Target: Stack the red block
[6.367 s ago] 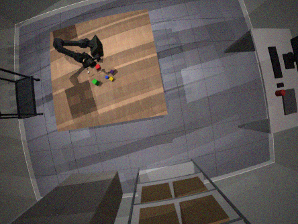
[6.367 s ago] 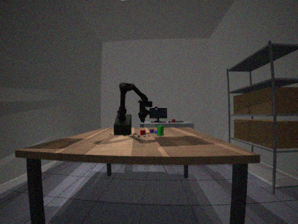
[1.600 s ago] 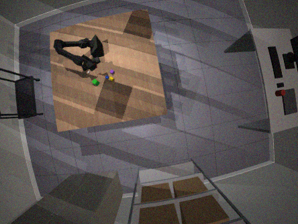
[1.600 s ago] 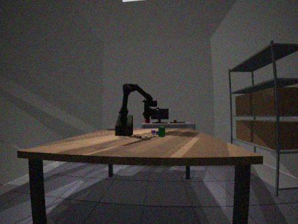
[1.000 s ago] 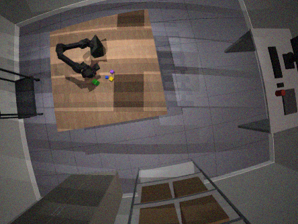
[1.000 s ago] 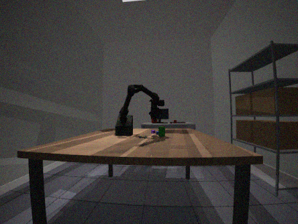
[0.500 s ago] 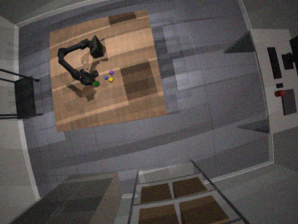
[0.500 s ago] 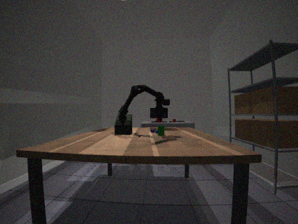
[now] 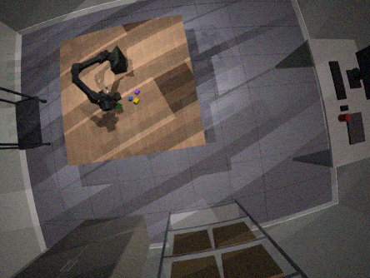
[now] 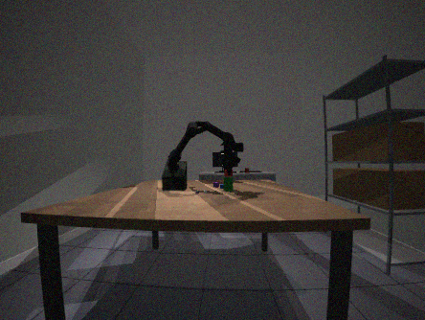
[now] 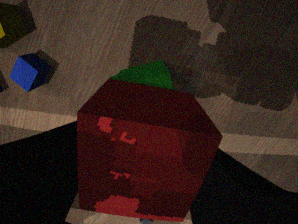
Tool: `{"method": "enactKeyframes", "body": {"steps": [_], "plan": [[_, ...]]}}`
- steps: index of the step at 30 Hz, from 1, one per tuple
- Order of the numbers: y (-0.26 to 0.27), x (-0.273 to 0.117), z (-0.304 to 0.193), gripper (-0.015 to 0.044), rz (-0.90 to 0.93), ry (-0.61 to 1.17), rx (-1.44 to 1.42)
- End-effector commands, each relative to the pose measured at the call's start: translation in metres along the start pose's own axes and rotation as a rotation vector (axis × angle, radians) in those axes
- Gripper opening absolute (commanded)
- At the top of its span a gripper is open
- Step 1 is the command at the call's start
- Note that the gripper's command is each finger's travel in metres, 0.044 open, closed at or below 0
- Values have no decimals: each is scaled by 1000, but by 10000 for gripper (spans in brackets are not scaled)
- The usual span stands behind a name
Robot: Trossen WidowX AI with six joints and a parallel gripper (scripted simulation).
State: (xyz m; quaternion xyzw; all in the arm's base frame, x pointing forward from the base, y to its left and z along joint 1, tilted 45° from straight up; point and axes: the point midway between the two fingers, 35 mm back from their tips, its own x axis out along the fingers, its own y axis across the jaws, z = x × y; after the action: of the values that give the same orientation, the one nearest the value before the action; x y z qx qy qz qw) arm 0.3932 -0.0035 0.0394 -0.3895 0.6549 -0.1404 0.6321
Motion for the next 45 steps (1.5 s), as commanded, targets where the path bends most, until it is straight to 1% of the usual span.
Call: {"method": "enactKeyframes", "body": {"steps": [1, 26, 29, 30, 45], "plan": [[2, 9, 0, 0, -4, 3, -10], [2, 10, 0, 0, -4, 3, -10], [2, 5, 0, 0, -4, 3, -10], [2, 9, 0, 26, -1, 4, -8], [2, 9, 0, 420, -1, 4, -8]]}}
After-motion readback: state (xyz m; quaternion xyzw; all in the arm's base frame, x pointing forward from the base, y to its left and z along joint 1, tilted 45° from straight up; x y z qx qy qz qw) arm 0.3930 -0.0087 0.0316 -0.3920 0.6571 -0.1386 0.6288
